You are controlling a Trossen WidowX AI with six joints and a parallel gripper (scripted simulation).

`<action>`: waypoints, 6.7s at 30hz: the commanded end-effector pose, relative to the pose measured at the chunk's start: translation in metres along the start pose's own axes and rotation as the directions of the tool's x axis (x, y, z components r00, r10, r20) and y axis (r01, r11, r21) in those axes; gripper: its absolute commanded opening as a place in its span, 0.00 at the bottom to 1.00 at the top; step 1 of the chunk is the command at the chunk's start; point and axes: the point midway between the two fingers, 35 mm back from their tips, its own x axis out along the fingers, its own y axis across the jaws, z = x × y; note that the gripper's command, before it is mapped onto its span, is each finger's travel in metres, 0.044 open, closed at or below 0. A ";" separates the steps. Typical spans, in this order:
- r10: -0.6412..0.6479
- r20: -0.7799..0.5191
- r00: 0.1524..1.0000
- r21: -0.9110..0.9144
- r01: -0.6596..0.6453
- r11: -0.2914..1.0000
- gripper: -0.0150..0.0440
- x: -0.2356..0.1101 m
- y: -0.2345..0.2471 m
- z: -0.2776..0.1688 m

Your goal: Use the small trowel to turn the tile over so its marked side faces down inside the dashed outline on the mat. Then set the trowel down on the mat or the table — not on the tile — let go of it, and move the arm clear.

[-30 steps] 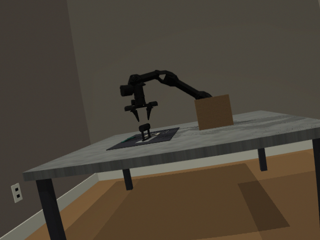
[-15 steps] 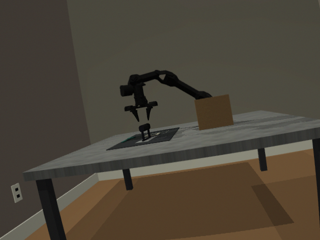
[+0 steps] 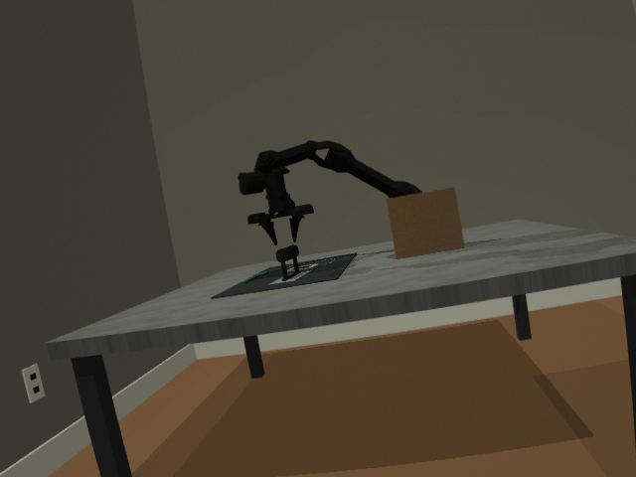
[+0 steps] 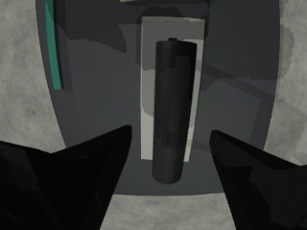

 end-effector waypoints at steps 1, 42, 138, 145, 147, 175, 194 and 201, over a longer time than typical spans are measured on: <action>-0.004 0.004 1.000 -0.004 0.004 1.000 0.71 0.008 -0.001 0.001; -0.004 0.005 1.000 -0.004 0.004 1.000 0.47 0.036 -0.001 0.001; 0.173 -0.178 0.969 -0.952 -0.214 0.220 0.76 -0.003 0.000 -0.022; 0.221 -0.222 0.950 -0.974 -0.224 -0.014 0.76 0.000 -0.001 -0.026; 0.234 -0.234 0.944 -0.972 -0.221 -0.081 0.76 0.001 -0.002 -0.026; 0.437 -0.363 0.823 -0.607 0.147 -0.781 0.76 0.009 -0.014 -0.023; 0.544 -0.388 0.744 -0.271 0.473 -0.839 0.76 0.014 -0.021 -0.001; 0.592 -0.377 0.713 -0.081 0.611 -0.788 0.76 0.019 -0.024 0.011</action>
